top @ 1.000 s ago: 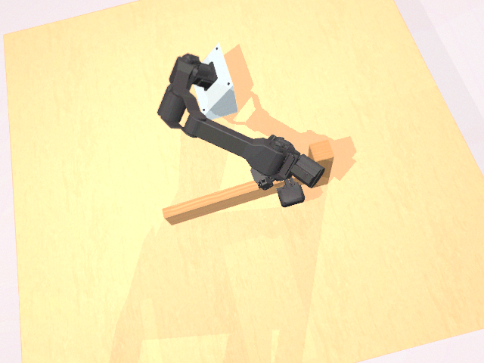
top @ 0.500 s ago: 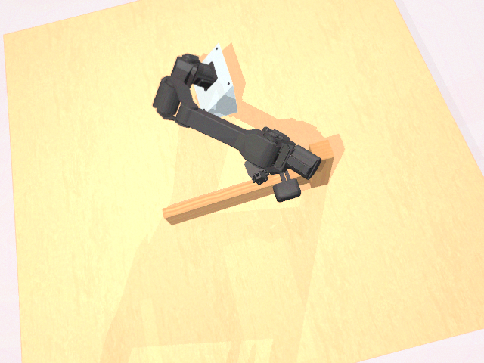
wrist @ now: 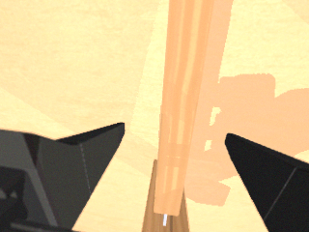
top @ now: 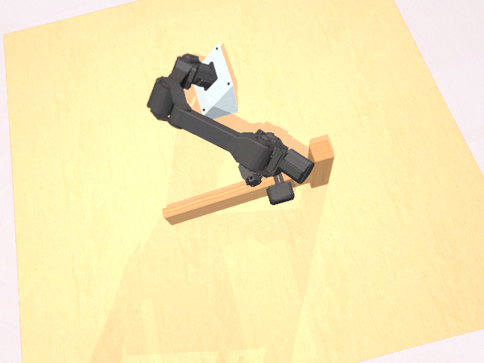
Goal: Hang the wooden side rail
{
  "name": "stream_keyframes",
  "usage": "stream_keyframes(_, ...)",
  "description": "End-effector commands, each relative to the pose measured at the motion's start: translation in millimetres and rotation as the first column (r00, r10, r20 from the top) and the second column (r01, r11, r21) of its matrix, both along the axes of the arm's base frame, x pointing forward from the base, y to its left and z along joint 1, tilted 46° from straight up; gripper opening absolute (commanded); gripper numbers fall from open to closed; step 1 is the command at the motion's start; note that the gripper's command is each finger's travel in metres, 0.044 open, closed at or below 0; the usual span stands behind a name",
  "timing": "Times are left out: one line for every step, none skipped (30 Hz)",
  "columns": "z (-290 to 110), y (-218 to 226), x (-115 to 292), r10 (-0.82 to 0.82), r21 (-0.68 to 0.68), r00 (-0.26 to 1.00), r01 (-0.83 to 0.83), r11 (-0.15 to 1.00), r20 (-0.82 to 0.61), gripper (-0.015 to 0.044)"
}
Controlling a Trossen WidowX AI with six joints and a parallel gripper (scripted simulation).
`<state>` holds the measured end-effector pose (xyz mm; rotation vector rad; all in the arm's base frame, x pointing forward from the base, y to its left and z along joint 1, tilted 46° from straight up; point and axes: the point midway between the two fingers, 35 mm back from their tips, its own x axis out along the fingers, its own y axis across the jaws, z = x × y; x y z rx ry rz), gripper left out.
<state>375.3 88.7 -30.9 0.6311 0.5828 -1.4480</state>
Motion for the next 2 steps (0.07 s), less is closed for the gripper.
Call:
stream_keyframes(-0.3,-1.3,0.3,-0.005,0.0,1.0,0.005,1.0,0.0,0.044)
stream_keyframes(-0.3,-1.3,0.3,-0.005,0.0,1.0,0.005,1.0,0.0,0.044)
